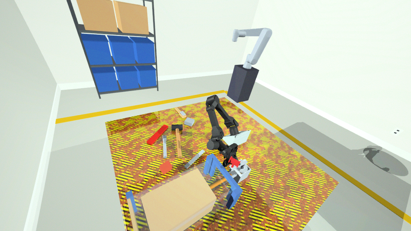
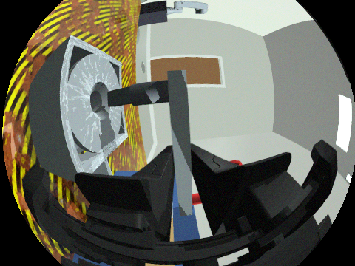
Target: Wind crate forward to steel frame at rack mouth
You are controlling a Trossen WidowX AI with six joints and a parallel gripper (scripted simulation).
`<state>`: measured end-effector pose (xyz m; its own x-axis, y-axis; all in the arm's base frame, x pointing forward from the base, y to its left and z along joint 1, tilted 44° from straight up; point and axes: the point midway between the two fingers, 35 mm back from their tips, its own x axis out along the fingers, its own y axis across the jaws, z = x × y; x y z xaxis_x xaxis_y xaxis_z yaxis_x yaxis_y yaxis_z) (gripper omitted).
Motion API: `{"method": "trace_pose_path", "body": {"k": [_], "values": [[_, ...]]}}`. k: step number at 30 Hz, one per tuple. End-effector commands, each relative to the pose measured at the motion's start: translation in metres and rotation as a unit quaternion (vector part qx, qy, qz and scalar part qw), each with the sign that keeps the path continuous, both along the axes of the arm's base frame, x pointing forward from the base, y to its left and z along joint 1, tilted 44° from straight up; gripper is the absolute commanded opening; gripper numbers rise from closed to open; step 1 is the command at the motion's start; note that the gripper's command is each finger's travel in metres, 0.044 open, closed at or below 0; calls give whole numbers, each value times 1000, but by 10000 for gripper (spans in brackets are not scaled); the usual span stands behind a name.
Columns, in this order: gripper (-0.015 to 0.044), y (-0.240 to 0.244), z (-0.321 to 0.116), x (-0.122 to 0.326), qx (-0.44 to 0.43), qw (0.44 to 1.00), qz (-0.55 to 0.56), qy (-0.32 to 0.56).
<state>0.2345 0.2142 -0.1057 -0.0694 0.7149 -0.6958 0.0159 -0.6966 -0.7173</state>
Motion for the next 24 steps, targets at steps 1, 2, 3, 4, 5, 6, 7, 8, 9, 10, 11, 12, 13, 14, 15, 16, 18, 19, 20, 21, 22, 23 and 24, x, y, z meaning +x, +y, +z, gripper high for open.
{"method": "trace_pose_path", "body": {"k": [1, 2, 3, 4, 5, 6, 7, 8, 9, 10, 11, 12, 13, 14, 15, 16, 18, 19, 20, 21, 22, 23, 24], "values": [[0, -1, 2, -1, 6, 1000, 3, -1], [0, -2, 3, -1, 6, 1000, 3, -1], [0, -2, 3, -1, 6, 1000, 3, -1], [0, -3, 3, -1, 6, 1000, 3, -1], [0, -4, 3, -1, 6, 1000, 3, -1], [0, -4, 3, -1, 6, 1000, 3, -1], [0, -5, 3, -1, 6, 1000, 3, -1], [0, -5, 3, -1, 6, 1000, 3, -2], [0, -6, 3, -1, 6, 1000, 3, -2], [0, -7, 3, -1, 6, 1000, 3, -2], [0, -7, 3, -2, 6, 1000, 2, -2], [0, -8, 3, -2, 6, 1000, 2, -2], [0, -9, 3, -2, 6, 1000, 2, -2], [0, -9, 3, -2, 6, 1000, 2, -2], [0, -10, 3, -2, 6, 1000, 2, -2], [0, -10, 2, -2, 6, 1000, 1, -3], [0, -11, 2, -2, 6, 1000, 1, -3], [0, -11, 2, -2, 6, 1000, 1, -3], [0, -11, 1, -2, 6, 1000, 1, -3], [0, -12, 1, -2, 6, 1000, 0, -4], [0, -12, 0, -2, 6, 1000, 0, -4], [0, -12, 0, -2, 6, 1000, 0, -4], [0, -13, -1, -2, 6, 1000, 0, -4]]}}
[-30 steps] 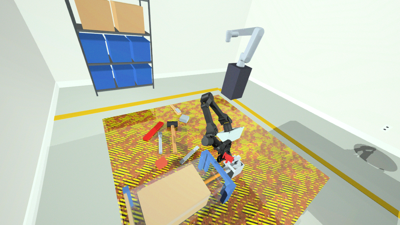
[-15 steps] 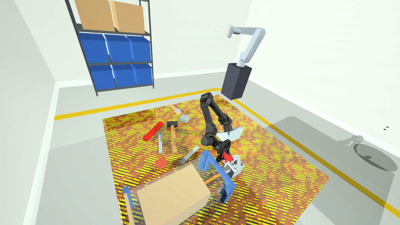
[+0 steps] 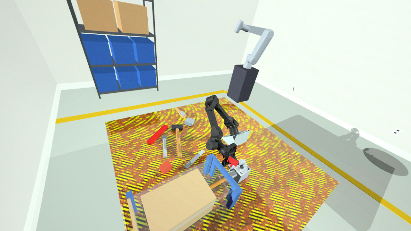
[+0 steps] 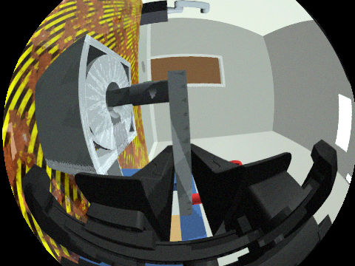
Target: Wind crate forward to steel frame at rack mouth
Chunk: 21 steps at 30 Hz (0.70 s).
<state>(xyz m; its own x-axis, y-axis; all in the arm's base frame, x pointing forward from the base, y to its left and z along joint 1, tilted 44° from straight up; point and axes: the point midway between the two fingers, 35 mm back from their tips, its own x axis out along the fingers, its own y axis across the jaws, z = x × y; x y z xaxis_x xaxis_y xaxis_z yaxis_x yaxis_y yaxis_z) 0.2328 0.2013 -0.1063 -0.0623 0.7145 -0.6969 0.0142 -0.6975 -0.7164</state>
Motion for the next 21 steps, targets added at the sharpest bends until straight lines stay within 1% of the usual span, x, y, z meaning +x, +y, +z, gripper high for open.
{"method": "trace_pose_path", "body": {"k": [1, 21], "values": [[0, 0, 0, 0, 7, 1000, 3, -2], [0, -2, -5, -1, 0, 1000, -1, -1]]}}
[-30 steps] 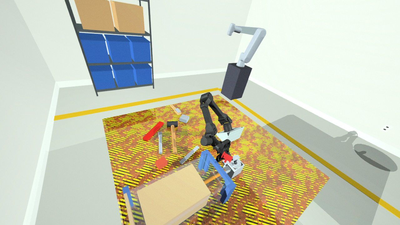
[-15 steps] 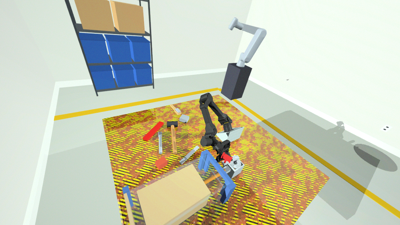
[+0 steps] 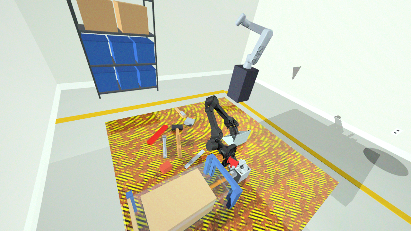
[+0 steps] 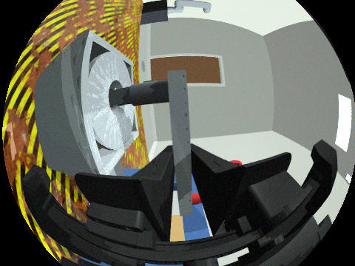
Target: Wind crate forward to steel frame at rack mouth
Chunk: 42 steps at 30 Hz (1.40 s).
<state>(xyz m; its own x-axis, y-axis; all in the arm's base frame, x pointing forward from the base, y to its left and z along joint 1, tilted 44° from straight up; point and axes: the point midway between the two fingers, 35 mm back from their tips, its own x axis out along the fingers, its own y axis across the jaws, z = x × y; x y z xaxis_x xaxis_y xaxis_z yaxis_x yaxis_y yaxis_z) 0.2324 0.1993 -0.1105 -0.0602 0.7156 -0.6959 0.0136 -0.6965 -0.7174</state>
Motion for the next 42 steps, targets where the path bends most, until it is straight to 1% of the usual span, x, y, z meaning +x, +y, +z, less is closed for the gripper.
{"method": "trace_pose_path", "body": {"k": [1, 11, 20, 42], "values": [[0, 0, -1, 0, -1, 1000, 0, 0], [0, 0, -2, -1, -1, 1000, 0, 0], [236, 0, -1, 0, 0, 1000, 0, -1], [240, 0, -1, 0, 0, 1000, 0, -1]]}}
